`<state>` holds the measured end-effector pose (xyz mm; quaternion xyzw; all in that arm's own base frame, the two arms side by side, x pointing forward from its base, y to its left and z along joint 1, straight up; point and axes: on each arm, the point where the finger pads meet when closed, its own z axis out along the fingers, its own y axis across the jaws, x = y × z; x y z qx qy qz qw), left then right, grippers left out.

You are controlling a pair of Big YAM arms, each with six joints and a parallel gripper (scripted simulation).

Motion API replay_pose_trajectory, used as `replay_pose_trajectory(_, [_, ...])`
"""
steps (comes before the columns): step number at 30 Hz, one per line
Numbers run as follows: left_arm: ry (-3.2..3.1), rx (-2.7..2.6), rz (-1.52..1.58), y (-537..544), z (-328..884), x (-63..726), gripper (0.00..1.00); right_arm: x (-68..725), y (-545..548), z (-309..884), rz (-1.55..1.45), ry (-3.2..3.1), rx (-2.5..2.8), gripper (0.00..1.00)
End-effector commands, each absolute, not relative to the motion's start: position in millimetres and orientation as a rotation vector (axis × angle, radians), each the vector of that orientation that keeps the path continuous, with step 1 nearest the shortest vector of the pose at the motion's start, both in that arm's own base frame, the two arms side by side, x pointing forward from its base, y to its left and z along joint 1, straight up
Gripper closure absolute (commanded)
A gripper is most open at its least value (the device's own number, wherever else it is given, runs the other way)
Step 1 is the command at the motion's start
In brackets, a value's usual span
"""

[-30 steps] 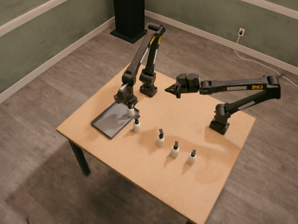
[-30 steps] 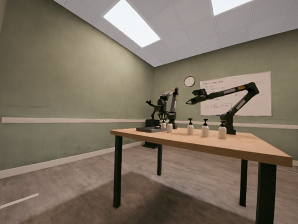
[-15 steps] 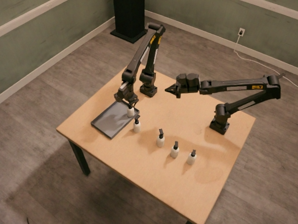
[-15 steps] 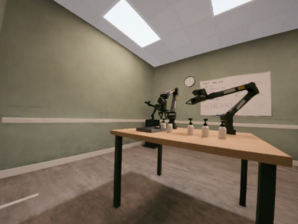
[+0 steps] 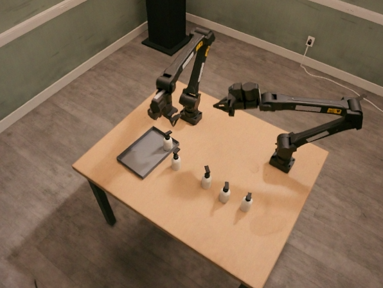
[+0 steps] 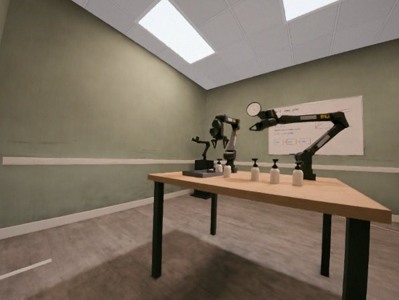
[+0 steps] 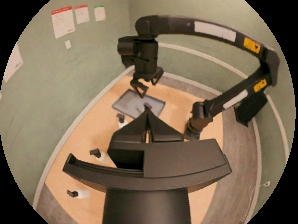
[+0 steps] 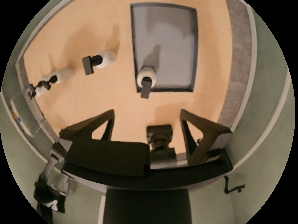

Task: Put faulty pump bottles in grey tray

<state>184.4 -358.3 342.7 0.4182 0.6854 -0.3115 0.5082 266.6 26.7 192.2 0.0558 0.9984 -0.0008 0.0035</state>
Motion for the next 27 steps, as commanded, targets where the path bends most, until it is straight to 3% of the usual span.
replay_pose_trajectory(1, [1.622, 0.992, -0.758, -362.2, 382.4, 186.8, 1.00, 276.0, 24.3, 218.8, 0.008, 3.120, 0.114, 0.00])
replay_pose_trajectory(15, [1.608, 0.984, -0.764, -362.5, 390.3, 186.9, 1.00, 276.4, 24.1, 222.7, 0.008, 3.116, 0.143, 0.00])
replay_pose_trajectory(19, [1.688, 0.948, -0.741, -343.3, 371.5, 192.3, 1.00, 280.6, 34.2, 219.6, 0.008, 3.117, 0.142, 0.45])
replay_pose_trajectory(20, [1.707, 0.930, -0.731, -335.9, 371.1, 194.4, 1.00, 280.8, 35.7, 219.4, 0.008, 3.117, 0.145, 0.49])
replay_pose_trajectory(27, [1.934, 0.614, -0.502, -204.6, 363.0, 210.5, 1.00, 287.9, 65.3, 216.0, 0.014, 3.105, 0.155, 0.49])
